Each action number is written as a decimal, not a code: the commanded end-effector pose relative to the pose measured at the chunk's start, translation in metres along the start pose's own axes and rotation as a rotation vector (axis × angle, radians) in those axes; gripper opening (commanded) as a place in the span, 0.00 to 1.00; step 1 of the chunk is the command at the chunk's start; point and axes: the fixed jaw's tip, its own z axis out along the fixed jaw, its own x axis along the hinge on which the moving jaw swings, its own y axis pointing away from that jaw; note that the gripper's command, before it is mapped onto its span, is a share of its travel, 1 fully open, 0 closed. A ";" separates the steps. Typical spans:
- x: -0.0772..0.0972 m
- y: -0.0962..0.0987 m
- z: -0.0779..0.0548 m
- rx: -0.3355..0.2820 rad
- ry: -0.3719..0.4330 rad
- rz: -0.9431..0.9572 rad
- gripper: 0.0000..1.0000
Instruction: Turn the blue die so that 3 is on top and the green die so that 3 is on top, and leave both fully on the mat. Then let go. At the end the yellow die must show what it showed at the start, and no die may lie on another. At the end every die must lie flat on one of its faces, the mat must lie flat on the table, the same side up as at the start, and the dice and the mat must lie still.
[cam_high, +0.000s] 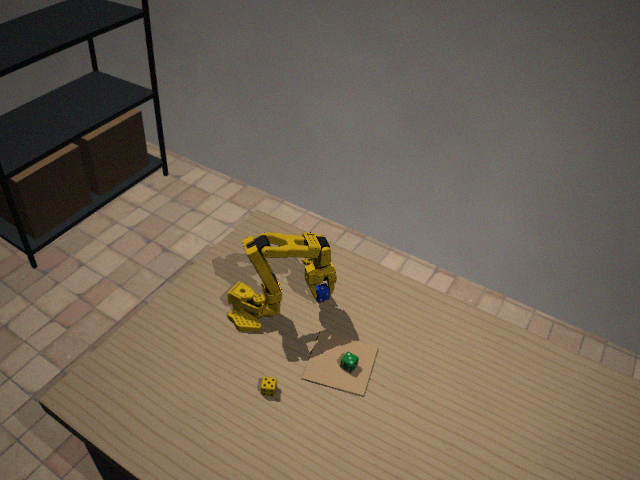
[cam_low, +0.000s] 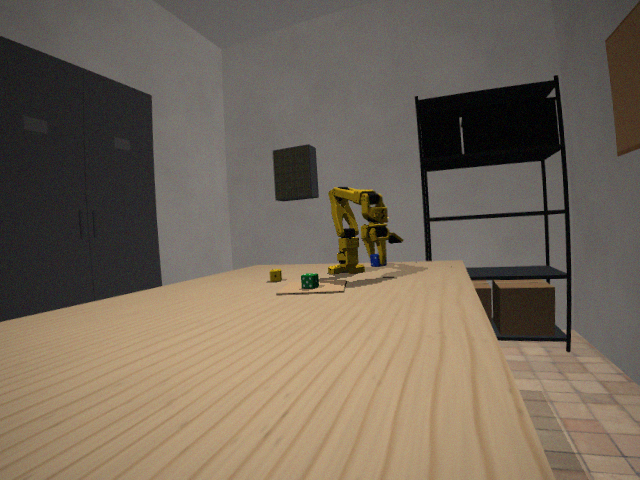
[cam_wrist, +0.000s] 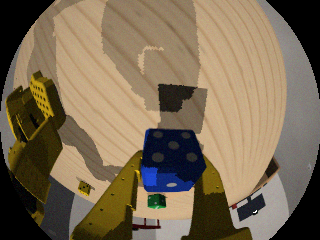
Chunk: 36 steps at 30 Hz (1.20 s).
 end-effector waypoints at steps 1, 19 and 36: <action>-0.001 -0.004 -0.001 0.024 -0.002 -0.013 0.00; -0.001 -0.004 0.005 0.024 -0.002 -0.013 0.00; -0.001 -0.004 0.011 0.024 -0.002 -0.013 0.00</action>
